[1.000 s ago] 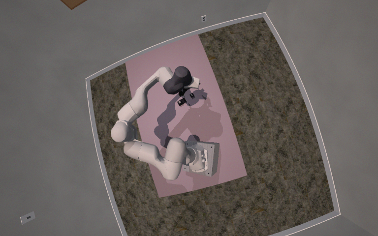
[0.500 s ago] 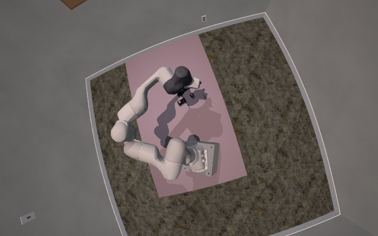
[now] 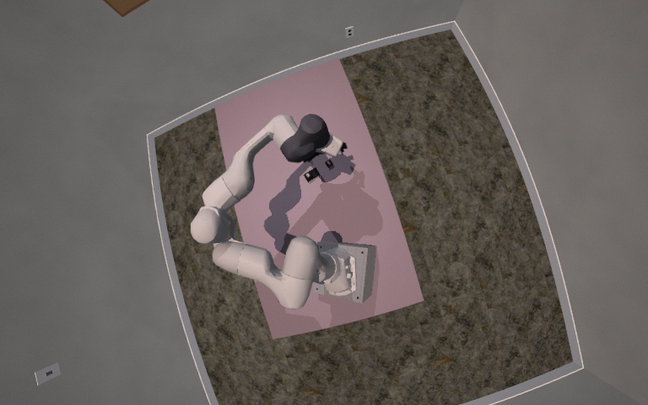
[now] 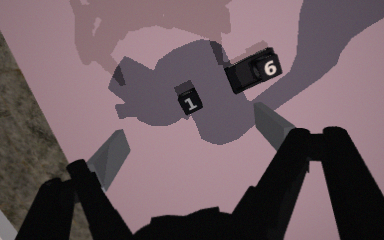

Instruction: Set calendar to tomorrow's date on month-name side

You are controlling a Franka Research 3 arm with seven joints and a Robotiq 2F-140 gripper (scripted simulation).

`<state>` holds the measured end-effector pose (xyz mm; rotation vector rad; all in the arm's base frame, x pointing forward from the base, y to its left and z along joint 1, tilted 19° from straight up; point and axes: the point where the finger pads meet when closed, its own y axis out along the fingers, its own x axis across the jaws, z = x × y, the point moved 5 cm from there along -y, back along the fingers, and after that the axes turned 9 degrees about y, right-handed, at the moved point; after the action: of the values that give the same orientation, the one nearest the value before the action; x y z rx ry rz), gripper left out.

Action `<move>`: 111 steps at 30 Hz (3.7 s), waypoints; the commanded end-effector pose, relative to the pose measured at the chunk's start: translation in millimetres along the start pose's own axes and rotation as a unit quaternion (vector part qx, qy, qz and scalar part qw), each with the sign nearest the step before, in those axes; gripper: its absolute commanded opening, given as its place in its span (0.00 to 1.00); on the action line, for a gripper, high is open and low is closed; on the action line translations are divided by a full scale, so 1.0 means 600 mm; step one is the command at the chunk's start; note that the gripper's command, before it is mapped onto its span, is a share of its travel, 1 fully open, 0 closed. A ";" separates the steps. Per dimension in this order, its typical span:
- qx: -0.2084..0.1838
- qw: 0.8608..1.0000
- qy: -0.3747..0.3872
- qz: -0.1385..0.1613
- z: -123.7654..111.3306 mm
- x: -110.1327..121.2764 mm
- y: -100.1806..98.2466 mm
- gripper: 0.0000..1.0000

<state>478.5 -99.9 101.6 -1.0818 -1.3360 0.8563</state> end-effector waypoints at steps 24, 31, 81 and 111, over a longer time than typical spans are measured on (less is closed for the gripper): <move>0.002 0.964 0.266 0.002 0.001 0.002 0.004 1.00; 0.001 0.949 0.316 0.002 0.002 0.002 0.006 1.00; 0.001 0.797 0.604 0.002 0.003 0.002 0.013 0.28; 0.001 0.797 0.604 0.002 0.003 0.002 0.013 0.28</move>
<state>478.1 -97.0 94.8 -1.2630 -0.2377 0.0318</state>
